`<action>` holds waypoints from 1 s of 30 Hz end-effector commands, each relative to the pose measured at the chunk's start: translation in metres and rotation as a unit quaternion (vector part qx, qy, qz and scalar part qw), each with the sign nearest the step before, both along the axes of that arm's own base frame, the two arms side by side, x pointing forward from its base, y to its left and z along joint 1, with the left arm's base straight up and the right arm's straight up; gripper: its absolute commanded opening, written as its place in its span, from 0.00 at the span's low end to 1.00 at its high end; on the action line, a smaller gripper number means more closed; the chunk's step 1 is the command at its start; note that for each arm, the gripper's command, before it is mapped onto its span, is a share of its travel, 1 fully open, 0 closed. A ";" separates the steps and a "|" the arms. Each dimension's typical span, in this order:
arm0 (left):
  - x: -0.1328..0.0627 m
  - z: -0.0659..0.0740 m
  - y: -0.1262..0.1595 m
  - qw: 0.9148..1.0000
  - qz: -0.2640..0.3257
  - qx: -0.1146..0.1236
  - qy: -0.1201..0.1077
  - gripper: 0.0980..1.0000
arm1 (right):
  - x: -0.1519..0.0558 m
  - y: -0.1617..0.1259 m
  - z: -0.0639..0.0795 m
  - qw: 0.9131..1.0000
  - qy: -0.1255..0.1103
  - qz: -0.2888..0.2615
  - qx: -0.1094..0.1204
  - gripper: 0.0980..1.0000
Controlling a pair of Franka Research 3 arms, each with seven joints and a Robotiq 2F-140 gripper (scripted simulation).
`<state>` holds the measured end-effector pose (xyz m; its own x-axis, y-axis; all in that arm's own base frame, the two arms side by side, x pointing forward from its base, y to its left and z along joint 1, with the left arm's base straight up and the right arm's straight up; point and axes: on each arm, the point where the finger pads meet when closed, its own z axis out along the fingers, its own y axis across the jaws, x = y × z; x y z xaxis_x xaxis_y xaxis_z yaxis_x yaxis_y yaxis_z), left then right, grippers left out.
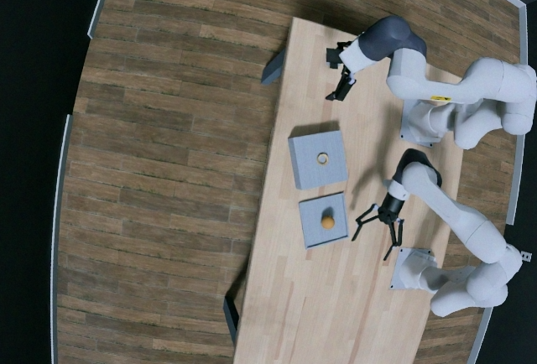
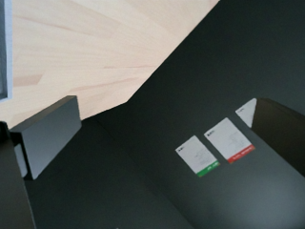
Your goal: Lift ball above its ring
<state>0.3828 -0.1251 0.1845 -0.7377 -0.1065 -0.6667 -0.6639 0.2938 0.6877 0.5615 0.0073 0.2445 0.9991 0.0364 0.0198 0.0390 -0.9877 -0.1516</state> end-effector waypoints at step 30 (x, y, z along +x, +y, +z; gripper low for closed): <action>0.006 0.001 0.017 0.999 0.037 -0.014 -0.008 1.00 | 0.000 0.000 0.000 1.000 0.000 0.000 0.000 1.00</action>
